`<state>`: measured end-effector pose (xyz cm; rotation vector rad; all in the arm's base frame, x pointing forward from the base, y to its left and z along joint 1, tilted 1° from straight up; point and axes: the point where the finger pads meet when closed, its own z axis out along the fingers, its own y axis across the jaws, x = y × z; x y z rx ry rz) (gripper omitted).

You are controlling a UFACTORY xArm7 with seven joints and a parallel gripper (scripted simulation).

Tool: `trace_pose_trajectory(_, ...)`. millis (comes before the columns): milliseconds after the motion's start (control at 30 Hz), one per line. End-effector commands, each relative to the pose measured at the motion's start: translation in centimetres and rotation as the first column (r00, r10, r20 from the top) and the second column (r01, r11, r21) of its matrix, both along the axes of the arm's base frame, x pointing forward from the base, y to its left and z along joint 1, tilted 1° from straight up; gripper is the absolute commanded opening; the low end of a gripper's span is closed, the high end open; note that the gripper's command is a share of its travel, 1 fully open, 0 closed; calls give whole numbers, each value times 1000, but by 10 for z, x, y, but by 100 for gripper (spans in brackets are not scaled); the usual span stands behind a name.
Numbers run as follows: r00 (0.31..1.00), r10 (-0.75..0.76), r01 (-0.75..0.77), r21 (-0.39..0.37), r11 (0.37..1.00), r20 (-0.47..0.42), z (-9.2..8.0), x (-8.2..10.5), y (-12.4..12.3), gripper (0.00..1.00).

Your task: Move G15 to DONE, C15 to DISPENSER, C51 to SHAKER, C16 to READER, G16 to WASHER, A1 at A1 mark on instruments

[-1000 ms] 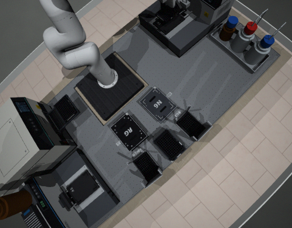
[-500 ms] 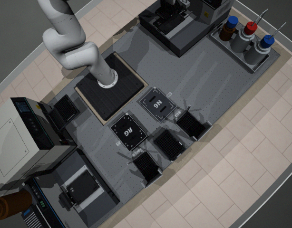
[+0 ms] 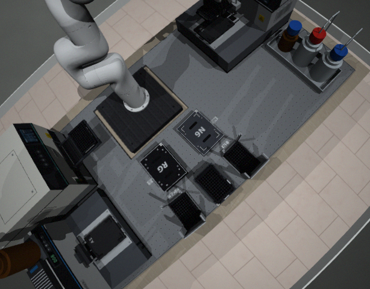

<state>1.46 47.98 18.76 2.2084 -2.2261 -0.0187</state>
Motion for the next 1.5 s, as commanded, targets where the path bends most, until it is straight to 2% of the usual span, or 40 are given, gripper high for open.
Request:
trace_pose_trajectory(0,1000,0,0,4,1000,0,5,0,1,0)
trace_pose_trajectory(233,1000,0,0,4,1000,0,14,0,1,0)
trace_pose_trajectory(567,1000,0,0,4,1000,0,14,0,1,0)
trace_pose_trajectory(900,993,-116,116,2,993,-1,14,1,-32,0)
trace_pose_trajectory(1233,993,-121,121,2,993,-1,14,2,-55,0)
trace_pose_trajectory(1467,980,-201,201,1,980,-1,14,3,-78,0)
